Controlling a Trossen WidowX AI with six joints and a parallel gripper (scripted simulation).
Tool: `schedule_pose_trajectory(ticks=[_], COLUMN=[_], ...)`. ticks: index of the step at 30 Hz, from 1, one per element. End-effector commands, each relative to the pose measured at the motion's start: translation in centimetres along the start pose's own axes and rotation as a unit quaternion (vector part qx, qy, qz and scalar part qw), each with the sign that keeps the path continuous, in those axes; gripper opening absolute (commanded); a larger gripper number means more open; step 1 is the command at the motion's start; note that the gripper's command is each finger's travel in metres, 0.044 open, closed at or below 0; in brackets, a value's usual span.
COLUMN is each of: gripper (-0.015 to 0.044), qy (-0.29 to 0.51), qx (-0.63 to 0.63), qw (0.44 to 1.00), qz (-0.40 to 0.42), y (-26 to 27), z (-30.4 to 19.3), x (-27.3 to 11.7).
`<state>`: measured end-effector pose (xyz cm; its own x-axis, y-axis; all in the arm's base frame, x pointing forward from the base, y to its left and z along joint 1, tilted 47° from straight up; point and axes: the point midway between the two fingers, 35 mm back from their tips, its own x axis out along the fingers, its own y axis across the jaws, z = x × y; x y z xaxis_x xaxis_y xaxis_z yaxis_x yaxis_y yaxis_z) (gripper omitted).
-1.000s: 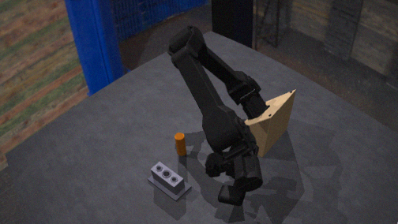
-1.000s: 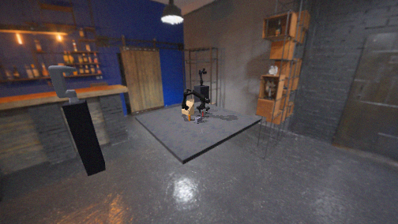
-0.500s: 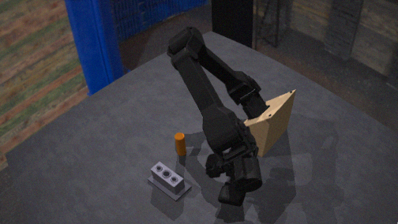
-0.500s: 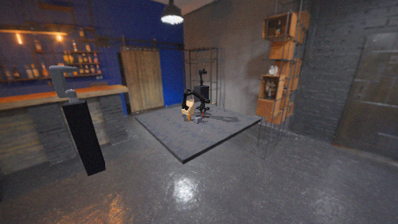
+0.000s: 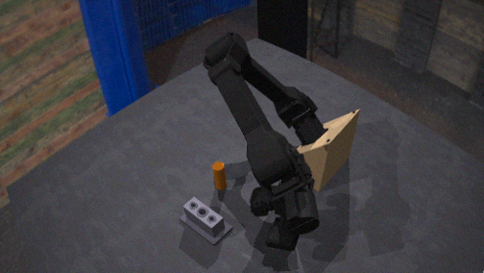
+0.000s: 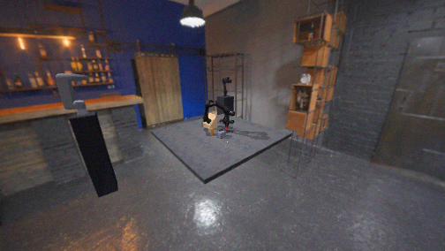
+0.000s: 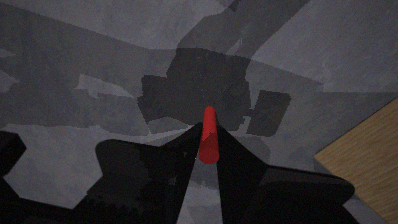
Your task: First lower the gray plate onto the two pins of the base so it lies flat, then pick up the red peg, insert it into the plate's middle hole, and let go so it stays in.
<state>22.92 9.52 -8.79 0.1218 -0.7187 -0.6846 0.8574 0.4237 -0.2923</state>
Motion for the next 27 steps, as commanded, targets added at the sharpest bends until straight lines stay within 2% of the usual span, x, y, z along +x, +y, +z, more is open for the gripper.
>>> schedule_pose_trajectory(ticks=[1,25,27], gripper=[0.0,0.0,0.0], qy=[-0.001,0.001,-0.002], qx=[0.0,0.0,-0.004], qw=[1.0,1.0,1.0], qz=[0.002,0.003,0.001], y=[0.2,0.7,0.7], z=[0.0,0.0,0.2], x=[-0.6,-8.0,-7.0])
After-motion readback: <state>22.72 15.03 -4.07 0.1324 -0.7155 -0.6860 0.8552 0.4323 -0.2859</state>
